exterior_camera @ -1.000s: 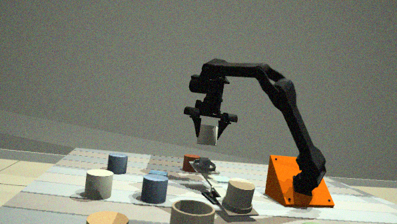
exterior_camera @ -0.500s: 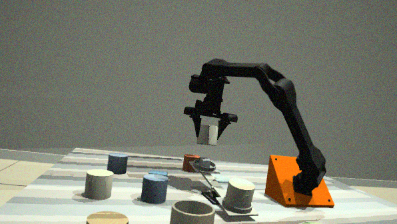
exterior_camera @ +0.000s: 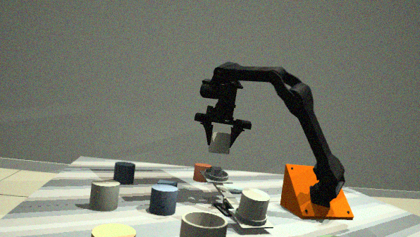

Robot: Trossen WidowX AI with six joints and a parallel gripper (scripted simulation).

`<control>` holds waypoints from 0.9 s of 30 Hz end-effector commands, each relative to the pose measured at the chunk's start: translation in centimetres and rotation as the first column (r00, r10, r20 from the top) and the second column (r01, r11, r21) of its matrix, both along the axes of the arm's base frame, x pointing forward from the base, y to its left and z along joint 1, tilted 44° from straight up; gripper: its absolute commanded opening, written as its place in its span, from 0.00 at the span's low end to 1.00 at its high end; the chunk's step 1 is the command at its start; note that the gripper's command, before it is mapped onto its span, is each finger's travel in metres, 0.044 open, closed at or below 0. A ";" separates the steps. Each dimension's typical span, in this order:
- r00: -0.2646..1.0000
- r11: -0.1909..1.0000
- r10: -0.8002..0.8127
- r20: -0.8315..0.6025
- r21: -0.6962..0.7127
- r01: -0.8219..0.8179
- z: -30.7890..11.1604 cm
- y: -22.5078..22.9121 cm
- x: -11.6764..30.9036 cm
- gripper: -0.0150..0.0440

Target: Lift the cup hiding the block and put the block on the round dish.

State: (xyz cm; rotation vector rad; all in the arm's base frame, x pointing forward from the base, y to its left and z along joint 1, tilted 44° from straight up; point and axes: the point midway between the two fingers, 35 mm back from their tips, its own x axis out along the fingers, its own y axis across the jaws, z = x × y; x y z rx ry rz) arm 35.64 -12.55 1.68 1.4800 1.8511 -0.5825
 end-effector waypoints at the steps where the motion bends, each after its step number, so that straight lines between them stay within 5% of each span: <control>1: 1.000 1.000 -0.001 0.000 0.000 0.001 0.0 0.0 0.0 0.25; 17: 1.000 1.000 -0.001 0.000 -0.001 0.001 -0.2 -0.2 -0.1 0.25; 27: 1.000 0.999 0.024 0.000 -0.024 -0.024 -9.2 -7.0 -8.2 0.25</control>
